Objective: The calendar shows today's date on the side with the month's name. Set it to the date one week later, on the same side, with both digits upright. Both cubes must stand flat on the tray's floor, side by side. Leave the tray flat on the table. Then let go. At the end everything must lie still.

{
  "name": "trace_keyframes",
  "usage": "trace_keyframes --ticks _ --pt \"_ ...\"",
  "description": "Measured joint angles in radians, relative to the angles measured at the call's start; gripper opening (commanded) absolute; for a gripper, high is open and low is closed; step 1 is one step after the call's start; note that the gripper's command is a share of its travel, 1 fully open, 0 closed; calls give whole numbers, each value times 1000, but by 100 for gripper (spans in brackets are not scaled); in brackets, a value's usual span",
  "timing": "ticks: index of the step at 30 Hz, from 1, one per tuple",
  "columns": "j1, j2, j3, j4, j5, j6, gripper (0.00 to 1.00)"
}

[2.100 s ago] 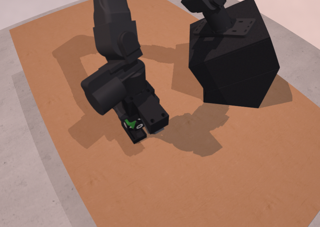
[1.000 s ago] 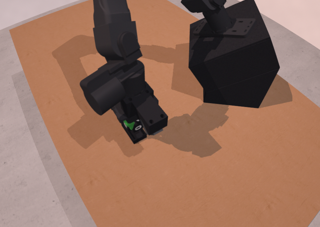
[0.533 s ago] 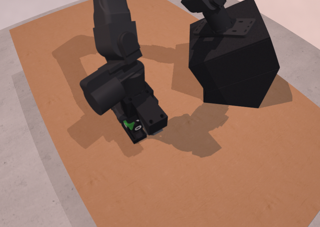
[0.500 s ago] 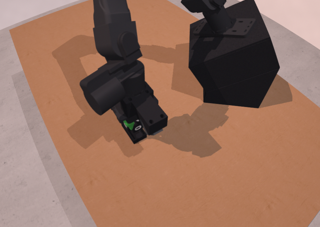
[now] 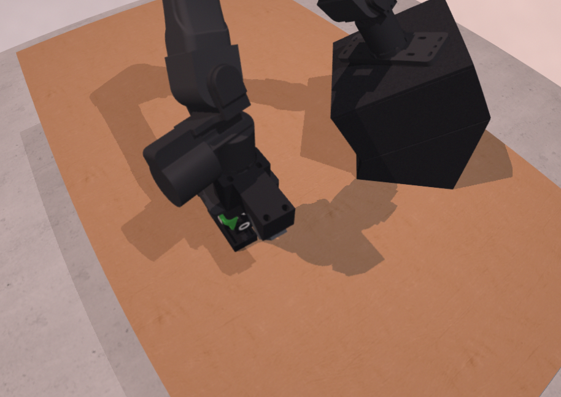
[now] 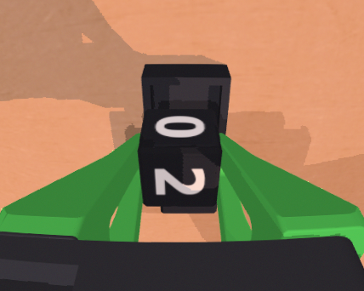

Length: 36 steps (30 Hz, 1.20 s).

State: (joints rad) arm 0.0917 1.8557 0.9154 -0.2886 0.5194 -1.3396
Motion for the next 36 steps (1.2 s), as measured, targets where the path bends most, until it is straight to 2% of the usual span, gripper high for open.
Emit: trace_keyframes --ticks 16,36 --pt "-18 37 -2 48 -8 -21 26" --pt "-22 42 -2 68 -10 -29 26"
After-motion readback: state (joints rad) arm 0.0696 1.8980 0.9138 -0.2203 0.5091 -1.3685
